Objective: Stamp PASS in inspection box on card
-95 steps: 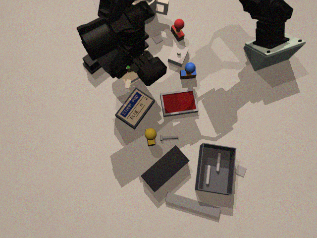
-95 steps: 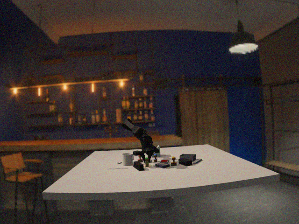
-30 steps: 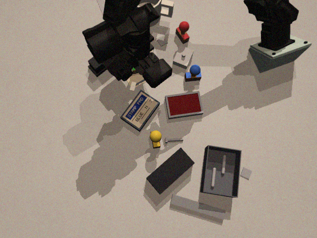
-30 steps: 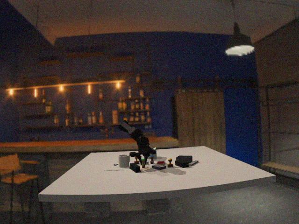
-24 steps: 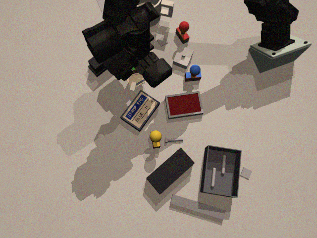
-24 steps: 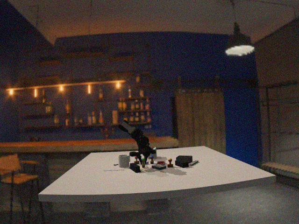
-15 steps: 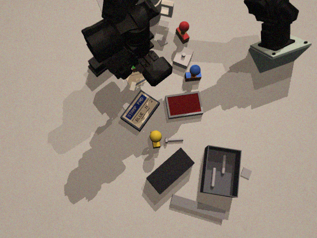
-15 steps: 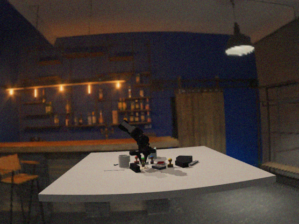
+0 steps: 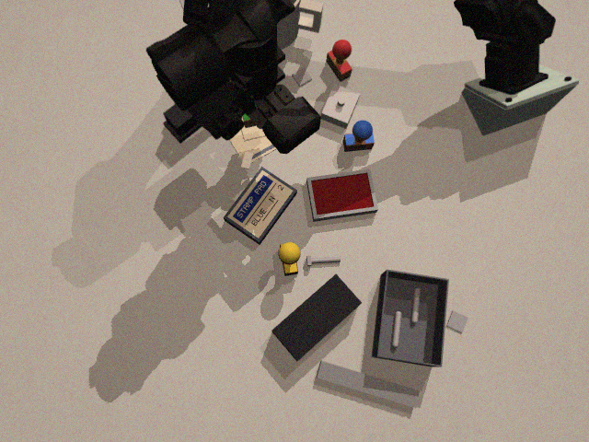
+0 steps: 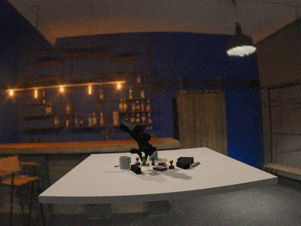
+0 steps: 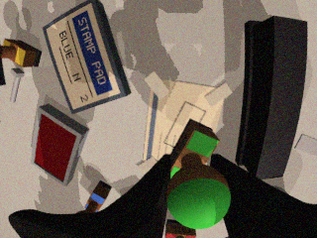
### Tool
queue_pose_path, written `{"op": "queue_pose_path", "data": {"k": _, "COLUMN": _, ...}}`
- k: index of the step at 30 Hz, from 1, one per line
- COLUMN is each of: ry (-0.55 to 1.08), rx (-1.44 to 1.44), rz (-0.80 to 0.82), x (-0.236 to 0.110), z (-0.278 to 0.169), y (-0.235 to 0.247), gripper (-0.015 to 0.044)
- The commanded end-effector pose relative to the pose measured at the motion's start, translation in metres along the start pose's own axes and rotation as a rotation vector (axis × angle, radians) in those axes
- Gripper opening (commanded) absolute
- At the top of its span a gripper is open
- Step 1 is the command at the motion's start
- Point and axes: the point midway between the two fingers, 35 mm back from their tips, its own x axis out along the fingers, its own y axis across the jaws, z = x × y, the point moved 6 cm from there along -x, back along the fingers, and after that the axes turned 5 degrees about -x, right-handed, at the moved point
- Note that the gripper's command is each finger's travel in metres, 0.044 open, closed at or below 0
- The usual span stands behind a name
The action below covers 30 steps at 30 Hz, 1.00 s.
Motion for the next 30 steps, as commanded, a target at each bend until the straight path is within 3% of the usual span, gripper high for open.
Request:
{"op": "queue_pose_path", "data": {"k": 1, "ry": -0.006, "rx": 0.003, "rz": 0.003, "x": -0.009, "z": 0.001, "y": 0.0, "gripper": 0.0}}
{"op": "queue_pose_path", "data": {"k": 18, "ry": -0.006, "rx": 0.003, "rz": 0.004, "x": -0.033, "z": 0.0, "y": 0.002, "gripper": 0.0}}
{"op": "queue_pose_path", "data": {"k": 30, "ry": -0.022, "rx": -0.003, "rz": 0.03, "x": -0.038, "z": 0.02, "y": 0.094, "gripper": 0.0}}
